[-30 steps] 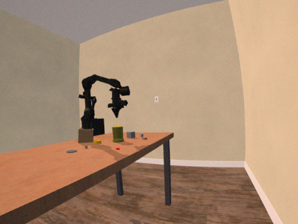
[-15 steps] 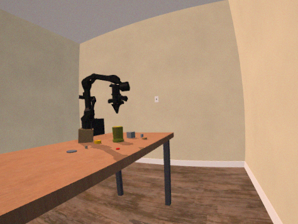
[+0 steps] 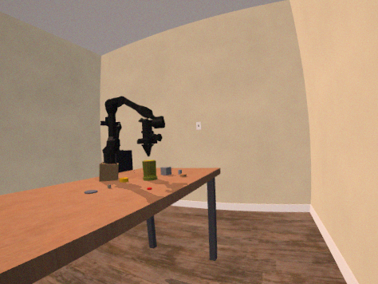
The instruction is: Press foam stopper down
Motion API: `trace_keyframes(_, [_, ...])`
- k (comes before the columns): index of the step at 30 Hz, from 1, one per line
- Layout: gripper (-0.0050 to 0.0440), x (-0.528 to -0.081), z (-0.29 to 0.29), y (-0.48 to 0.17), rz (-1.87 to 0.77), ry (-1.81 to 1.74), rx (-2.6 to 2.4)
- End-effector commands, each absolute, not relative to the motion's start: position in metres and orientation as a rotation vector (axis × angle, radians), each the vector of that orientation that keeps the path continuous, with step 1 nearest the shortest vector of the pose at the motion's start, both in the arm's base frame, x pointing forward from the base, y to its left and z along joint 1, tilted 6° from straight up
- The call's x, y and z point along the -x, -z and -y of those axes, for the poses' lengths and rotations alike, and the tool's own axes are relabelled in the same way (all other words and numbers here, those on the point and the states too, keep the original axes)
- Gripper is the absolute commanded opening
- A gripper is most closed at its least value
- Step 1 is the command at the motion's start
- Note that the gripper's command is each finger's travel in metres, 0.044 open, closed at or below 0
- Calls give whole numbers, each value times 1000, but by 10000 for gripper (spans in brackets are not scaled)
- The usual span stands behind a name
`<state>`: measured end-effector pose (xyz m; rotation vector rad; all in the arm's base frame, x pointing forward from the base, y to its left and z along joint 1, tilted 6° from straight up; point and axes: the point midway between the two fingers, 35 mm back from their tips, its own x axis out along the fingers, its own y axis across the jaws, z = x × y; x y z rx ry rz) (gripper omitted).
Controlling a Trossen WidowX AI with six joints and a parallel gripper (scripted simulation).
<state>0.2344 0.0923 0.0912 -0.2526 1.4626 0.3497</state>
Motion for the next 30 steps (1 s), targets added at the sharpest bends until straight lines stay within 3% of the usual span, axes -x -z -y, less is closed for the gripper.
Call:
trace_keyframes(1, [0,-236,-93,-88,-1450,-347,248])
trace_keyframes(30, [0,-239,-95,-73,-1450,-347,248])
